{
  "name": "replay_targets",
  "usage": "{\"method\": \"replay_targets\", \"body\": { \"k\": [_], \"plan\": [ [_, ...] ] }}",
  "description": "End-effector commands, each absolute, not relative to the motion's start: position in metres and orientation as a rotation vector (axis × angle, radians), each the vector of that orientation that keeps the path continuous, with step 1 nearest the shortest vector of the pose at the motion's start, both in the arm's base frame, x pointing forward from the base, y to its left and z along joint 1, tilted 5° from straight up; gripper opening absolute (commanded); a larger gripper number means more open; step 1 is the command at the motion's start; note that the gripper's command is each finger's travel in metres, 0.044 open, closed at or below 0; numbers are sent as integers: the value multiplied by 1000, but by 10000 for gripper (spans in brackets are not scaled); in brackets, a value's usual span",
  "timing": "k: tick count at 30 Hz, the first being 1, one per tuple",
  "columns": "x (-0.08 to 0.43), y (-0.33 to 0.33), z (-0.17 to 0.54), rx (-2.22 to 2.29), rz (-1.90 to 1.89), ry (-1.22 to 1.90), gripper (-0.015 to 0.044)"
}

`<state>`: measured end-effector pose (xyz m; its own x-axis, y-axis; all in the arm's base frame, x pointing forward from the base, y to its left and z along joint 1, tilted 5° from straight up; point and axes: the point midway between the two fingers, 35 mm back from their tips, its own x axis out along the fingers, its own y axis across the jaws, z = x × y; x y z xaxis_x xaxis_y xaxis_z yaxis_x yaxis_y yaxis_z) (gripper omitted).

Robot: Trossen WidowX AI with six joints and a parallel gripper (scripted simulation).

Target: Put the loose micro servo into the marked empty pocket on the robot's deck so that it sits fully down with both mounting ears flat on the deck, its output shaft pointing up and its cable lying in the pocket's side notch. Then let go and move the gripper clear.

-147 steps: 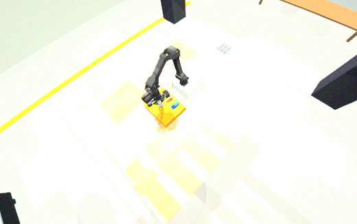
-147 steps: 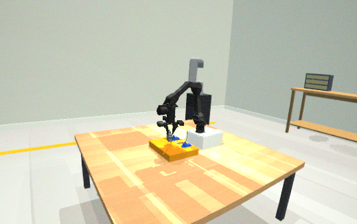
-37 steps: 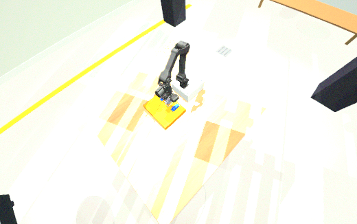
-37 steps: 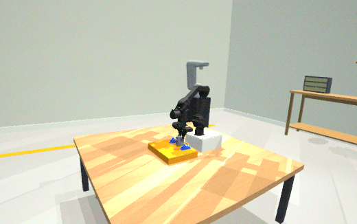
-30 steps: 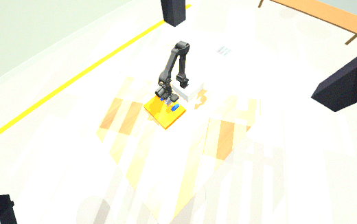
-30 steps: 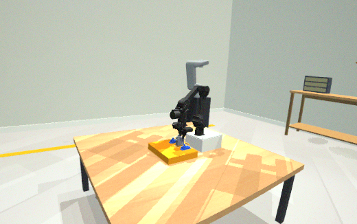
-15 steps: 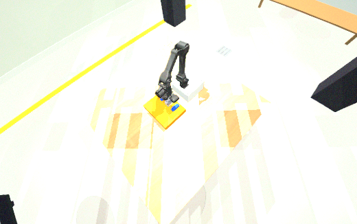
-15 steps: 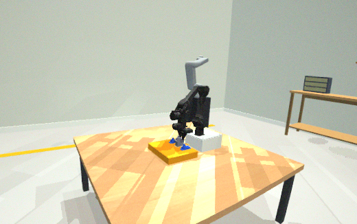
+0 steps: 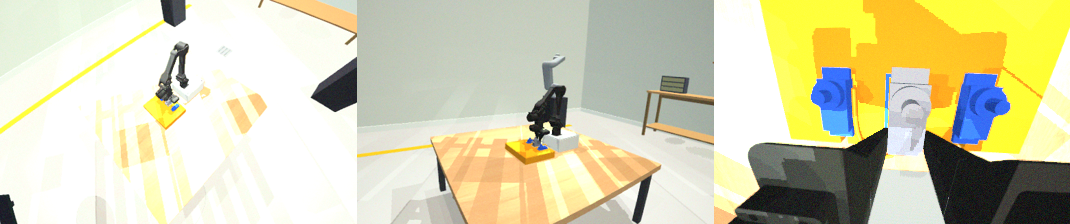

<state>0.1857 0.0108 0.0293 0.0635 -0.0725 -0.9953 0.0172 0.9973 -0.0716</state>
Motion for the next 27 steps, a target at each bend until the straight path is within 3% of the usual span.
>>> {"method": "replay_targets", "body": {
  "k": [1, 27],
  "plan": [
    [187, 11, 25, -47, -64, 1508, 0],
    [188, 9, 6, -47, -64, 1508, 0]
  ]
}}
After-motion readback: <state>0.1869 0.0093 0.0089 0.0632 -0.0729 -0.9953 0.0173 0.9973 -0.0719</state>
